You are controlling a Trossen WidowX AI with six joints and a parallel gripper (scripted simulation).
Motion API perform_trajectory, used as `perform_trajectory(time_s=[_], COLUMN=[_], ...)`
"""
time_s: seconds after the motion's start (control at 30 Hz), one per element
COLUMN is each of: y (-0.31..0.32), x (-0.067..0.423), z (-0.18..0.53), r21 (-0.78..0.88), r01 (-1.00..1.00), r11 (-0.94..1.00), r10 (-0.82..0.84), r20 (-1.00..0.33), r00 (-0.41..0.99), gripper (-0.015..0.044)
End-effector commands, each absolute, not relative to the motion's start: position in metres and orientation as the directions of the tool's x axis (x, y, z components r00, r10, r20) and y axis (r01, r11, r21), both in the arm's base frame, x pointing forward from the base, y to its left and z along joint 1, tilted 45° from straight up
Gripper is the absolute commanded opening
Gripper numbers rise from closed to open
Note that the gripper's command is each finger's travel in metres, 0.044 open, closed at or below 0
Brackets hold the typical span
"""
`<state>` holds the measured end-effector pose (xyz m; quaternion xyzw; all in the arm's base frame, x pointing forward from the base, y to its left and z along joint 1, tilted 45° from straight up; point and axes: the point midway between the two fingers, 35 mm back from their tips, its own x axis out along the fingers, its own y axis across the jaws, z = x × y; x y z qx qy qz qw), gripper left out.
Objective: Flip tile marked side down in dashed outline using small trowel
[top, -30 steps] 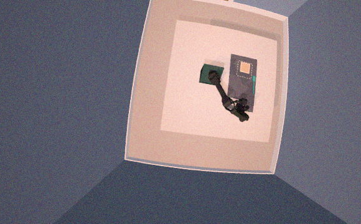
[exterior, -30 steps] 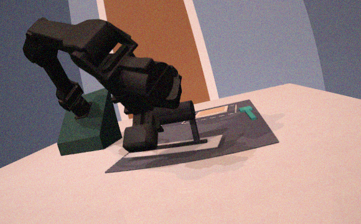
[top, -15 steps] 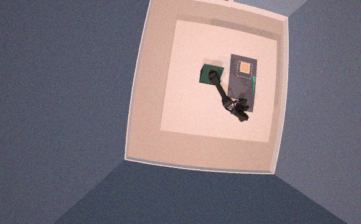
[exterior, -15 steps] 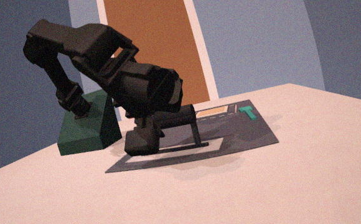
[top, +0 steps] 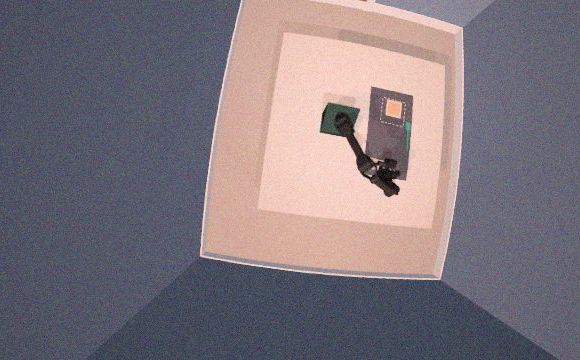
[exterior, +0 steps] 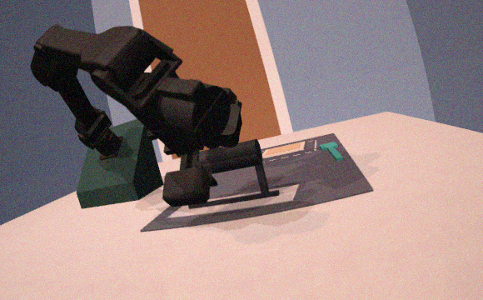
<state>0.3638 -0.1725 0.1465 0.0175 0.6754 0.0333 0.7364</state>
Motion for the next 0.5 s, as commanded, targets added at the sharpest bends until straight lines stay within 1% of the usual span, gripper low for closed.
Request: perform_trajectory(time_s=[0.0, 0.2, 0.33, 0.47], y=[-0.175, -0.176, -0.174, -0.136], x=[0.363, 0.360, 0.358, 0.336], z=[0.165, 0.194, 0.198, 0.215], r21=[0.064, 0.058, 0.057, 0.059], r01=[-0.024, -0.024, -0.024, -0.024], r11=[0.998, 0.998, 0.998, 0.998], r10=[0.066, 0.060, 0.060, 0.061], r20=[-0.993, -0.992, -0.992, -0.992], r00=[0.100, 0.111, 0.112, 0.111], gripper=[0.0300, 0.0300, 0.0300, 0.0300])
